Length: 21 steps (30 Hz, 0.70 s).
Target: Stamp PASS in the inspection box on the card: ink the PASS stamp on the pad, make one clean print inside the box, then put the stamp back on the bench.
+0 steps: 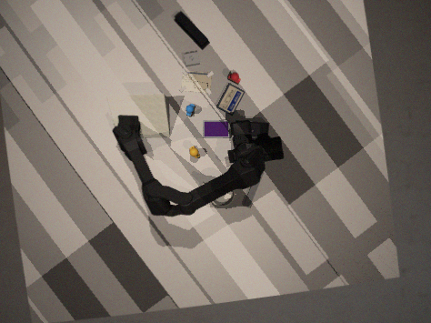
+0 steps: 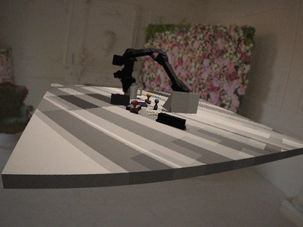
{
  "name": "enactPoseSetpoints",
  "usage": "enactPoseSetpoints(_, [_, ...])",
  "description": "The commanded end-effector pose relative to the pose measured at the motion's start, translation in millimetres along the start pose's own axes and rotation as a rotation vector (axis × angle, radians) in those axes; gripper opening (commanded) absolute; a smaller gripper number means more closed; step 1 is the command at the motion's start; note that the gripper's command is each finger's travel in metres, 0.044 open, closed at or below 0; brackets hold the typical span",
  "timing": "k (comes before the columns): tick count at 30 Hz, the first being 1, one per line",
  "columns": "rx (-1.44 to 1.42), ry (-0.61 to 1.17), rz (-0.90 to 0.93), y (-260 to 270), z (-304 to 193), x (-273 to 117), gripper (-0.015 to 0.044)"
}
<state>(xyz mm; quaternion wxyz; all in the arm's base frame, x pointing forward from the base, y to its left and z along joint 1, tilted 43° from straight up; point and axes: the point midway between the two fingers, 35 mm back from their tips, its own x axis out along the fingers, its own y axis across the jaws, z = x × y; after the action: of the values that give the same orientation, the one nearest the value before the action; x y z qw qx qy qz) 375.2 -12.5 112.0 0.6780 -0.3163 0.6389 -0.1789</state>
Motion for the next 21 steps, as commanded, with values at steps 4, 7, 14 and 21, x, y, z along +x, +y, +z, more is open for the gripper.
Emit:
enactPoseSetpoints(4, [0.006,-0.001,0.010,0.3,1.2,-4.0,0.0000])
enactPoseSetpoints(7, [0.006,-0.002,0.012,0.2,1.3,-5.4,0.0000])
enactPoseSetpoints(14, [0.006,-0.002,0.016,0.0,1.7,-8.9,0.0000])
enactPoseSetpoints(21, [0.006,-0.003,0.021,-0.1,2.1,-12.3,0.0000])
